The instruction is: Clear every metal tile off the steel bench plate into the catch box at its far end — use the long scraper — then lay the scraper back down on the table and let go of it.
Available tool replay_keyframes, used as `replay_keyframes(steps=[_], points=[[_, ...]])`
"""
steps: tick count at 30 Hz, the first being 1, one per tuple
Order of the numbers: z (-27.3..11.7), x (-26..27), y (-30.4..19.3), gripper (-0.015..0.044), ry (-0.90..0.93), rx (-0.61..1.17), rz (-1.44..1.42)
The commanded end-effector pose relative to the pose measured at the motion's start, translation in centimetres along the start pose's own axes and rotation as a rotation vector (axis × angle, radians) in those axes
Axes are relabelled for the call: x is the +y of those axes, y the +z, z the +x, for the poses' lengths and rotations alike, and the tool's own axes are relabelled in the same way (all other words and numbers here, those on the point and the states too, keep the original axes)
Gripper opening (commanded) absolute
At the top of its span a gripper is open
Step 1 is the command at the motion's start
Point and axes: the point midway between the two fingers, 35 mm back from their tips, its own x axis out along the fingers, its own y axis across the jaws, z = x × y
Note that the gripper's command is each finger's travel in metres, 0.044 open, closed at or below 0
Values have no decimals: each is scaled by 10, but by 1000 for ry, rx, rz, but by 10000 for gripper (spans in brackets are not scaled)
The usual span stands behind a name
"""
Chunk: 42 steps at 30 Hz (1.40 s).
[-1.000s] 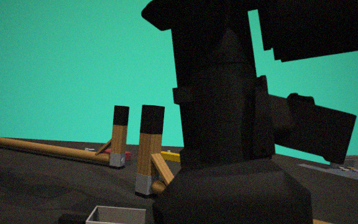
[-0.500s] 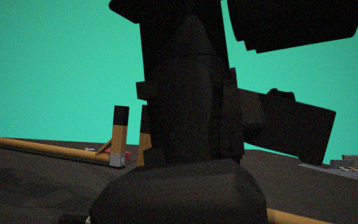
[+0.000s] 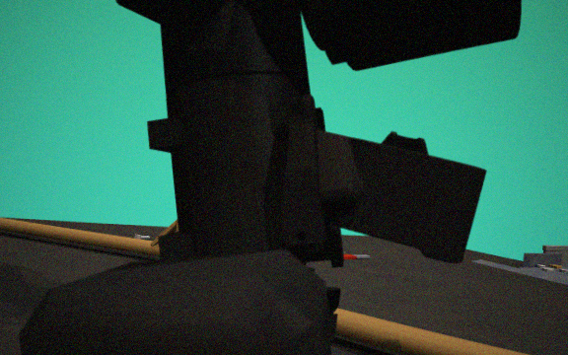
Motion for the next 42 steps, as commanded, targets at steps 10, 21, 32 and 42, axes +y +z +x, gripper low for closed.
replay_keyframes(steps=[10,21,32,42], points=[[-4,-11,-21,0,1,-2,-3],[-7,-18,-38,0,-1,-4,-5],[-10,-24,-55,0,-4,-6,-7],[-13,-28,-70,0,-7,-8,-9]])
